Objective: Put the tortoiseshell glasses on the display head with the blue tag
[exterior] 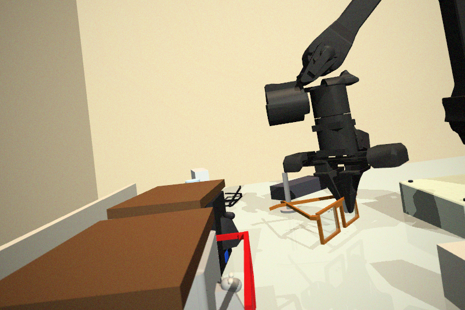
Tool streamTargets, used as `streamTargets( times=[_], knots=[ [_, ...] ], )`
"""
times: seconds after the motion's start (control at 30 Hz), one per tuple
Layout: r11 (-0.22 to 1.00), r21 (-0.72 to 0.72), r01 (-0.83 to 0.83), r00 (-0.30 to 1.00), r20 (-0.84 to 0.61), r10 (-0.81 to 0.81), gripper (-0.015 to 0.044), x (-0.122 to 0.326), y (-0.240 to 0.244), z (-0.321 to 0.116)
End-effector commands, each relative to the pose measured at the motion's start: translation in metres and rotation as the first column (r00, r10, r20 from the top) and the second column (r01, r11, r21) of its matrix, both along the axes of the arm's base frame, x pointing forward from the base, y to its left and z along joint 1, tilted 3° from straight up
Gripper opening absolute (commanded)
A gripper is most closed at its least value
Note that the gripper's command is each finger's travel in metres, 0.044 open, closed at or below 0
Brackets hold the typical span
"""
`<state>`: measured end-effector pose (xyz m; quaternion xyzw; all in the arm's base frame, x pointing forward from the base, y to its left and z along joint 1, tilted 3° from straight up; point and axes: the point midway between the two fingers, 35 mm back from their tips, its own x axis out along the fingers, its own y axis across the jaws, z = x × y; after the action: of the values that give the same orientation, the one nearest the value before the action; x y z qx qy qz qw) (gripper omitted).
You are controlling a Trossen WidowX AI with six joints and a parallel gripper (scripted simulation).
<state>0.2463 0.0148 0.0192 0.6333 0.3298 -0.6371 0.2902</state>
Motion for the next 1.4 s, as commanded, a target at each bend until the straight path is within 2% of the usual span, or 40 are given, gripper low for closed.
streamTargets(
  times=[0.0, 0.33, 0.63, 1.37],
  knots=[
    [1.0, 0.002, -0.006, 0.999, 0.033, 0.006, 0.0, 0.007, -0.001, 0.027],
    [1.0, 0.003, -0.007, 0.999, 0.033, 0.007, 0.0, 0.007, -0.003, 0.082],
    [1.0, 0.002, -0.008, 0.999, 0.033, 0.007, 0.0, 0.011, -0.01, 0.085],
    [1.0, -0.009, -0.007, 0.999, 0.035, 0.008, 0.0, 0.038, -0.122, 0.083]
  ],
)
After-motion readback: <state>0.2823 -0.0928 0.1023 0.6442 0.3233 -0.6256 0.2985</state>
